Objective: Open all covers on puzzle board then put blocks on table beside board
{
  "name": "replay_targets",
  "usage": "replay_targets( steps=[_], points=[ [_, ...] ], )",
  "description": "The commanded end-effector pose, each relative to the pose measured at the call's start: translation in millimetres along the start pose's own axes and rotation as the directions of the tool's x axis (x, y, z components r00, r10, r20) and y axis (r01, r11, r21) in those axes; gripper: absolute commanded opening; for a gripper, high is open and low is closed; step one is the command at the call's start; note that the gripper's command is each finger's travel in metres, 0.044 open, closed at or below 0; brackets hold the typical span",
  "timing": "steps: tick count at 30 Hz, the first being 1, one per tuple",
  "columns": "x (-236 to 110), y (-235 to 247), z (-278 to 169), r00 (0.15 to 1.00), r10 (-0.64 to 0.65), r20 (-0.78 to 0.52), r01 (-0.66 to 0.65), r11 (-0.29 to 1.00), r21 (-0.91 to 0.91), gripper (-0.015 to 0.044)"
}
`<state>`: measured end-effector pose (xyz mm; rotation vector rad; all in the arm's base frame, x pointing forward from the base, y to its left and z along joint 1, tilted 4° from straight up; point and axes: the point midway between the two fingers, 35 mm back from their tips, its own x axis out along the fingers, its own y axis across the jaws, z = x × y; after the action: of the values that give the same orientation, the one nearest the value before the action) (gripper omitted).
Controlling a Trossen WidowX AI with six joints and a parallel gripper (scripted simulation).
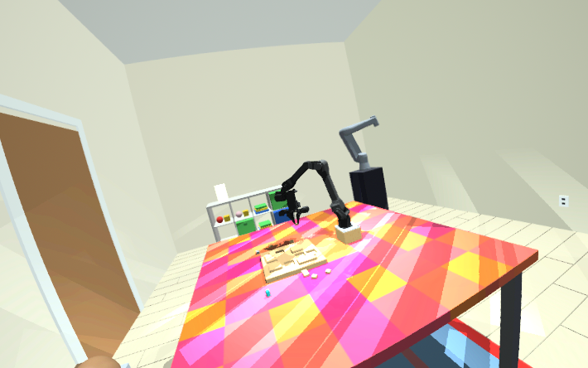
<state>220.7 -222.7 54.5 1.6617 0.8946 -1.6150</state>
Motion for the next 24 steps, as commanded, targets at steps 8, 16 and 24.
replay_targets(
  steps=[8, 16, 24],
  points=[
    [19.0, 0.5, 1.7, 1.000, -0.006, 0.004, 0.006, 1.000, -0.004, 0.0080],
    [32.2, 1.5, 2.0, 1.000, -0.006, 0.004, 0.006, 1.000, -0.004, 0.0080],
    [45.3, 1.8, 2.1, 1.000, -0.006, 0.004, 0.006, 1.000, -0.004, 0.0080]
  ],
)
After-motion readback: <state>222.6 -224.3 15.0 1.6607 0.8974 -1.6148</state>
